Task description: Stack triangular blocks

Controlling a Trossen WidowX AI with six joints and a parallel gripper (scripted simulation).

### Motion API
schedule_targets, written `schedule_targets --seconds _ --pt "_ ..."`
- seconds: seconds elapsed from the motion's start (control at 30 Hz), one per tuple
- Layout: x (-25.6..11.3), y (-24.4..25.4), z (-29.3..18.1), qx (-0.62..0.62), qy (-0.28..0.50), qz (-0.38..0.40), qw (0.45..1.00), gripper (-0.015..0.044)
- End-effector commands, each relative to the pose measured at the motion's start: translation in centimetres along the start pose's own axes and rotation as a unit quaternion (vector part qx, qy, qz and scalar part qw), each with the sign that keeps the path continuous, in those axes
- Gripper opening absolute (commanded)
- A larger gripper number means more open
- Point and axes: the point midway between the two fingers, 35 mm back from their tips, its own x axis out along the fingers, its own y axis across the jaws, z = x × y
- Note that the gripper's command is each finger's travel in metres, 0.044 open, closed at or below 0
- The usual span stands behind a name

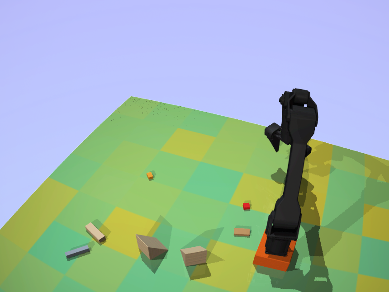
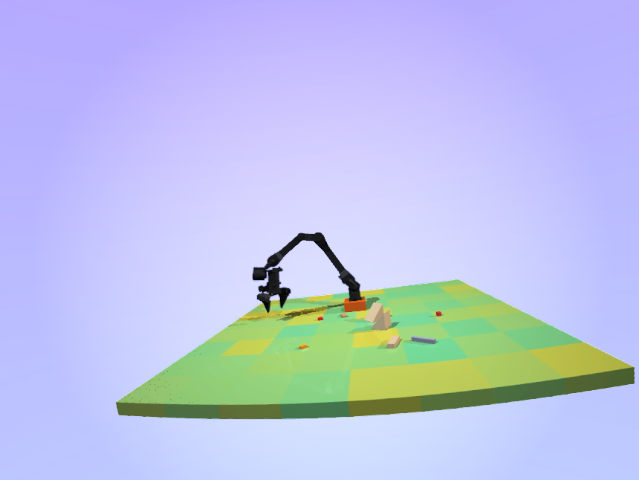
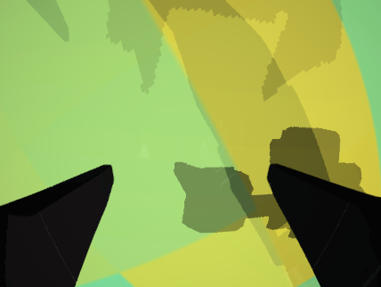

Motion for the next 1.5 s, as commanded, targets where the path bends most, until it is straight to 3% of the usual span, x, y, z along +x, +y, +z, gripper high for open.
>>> schedule_targets --seconds 0.0,0.33,0.67,0.97,1.33,1.47 --pt "-1.3 5.1 -4.6 -0.147 0.006 0.0 0.989 0.044" --pt "-4.2 12.6 -18.7 -0.477 0.01 -0.009 0.879 0.044" --pt "-7.8 14.5 -34.2 -0.742 0.005 -0.023 0.67 0.044" --pt "-11.2 10.9 -47.7 -0.908 -0.01 -0.042 0.417 0.044" --pt "-15.0 0.5 -60.7 -0.994 -0.044 -0.068 0.072 0.044" --pt "-15.6 -1.9 -62.5 -0.996 -0.047 -0.079 0.006 0.044"
